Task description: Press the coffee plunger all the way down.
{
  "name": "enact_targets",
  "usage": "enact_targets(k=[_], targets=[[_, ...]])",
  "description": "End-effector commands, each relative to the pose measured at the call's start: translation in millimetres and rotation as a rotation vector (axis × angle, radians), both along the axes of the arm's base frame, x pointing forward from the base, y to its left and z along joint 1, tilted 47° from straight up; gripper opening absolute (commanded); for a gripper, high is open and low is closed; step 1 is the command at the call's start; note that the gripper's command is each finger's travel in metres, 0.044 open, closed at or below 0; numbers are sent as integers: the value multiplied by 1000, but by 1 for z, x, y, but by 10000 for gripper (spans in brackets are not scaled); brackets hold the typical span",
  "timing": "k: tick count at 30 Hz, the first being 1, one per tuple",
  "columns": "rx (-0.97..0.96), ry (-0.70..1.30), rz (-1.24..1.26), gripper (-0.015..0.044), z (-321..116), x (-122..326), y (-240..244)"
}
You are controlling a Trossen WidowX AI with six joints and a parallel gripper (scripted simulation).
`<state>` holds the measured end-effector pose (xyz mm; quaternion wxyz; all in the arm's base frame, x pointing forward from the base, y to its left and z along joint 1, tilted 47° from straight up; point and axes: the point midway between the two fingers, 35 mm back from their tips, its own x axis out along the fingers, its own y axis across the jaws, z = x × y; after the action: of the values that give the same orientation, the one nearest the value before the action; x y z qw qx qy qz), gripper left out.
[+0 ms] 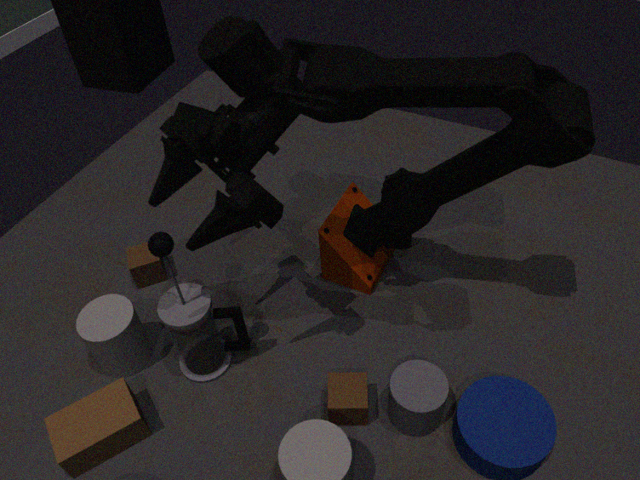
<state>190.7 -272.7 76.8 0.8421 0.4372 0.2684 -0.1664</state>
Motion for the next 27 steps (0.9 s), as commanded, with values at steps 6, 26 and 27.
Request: enact_targets(k=[6,26,27], targets=[[13,7,-2,440,-13,11,2],[13,4,-2,151,-20,21,2],[13,4,-2,125,-20,21,2]])
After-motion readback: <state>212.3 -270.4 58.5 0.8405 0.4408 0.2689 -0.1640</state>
